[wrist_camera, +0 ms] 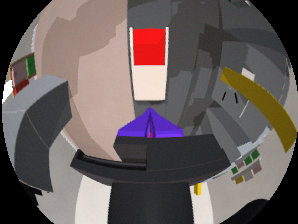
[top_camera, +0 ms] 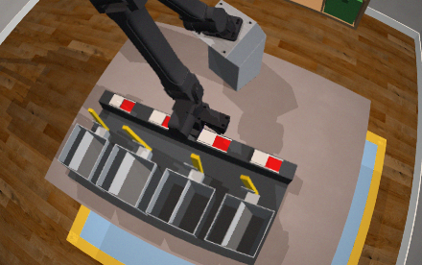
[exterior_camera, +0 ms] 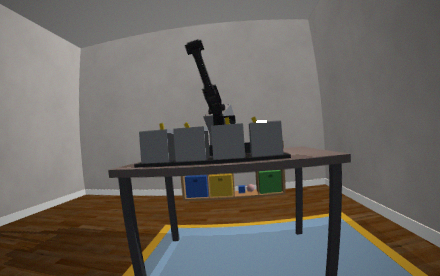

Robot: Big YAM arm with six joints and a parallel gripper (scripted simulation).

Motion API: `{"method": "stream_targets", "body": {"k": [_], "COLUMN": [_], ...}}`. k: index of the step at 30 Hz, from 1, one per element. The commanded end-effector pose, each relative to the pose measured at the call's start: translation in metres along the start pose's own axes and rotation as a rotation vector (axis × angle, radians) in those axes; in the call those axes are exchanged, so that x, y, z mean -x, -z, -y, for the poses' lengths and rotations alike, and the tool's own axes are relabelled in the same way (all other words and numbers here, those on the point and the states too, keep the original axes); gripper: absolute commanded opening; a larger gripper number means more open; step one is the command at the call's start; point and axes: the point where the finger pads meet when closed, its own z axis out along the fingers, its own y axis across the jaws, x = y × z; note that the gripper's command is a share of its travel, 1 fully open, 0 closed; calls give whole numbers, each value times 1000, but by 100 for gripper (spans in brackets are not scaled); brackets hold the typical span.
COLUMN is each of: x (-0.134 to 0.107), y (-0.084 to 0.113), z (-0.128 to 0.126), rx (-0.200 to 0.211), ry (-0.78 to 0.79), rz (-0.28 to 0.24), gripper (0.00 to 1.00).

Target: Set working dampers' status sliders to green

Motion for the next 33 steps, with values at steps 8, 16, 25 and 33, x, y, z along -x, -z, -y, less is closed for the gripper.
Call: {"method": "stream_targets", "body": {"k": [8, 16, 25, 33], "x": [-2, -2, -2, -2], "y": [-7, -7, -7, -7], "z": [-1, -1, -1, -1], "rx": [8, 7, 7, 7], "ry": [5, 4, 4, 4], "rz": [-1, -1, -1, -1], "gripper": [0, 0, 0, 0]}}
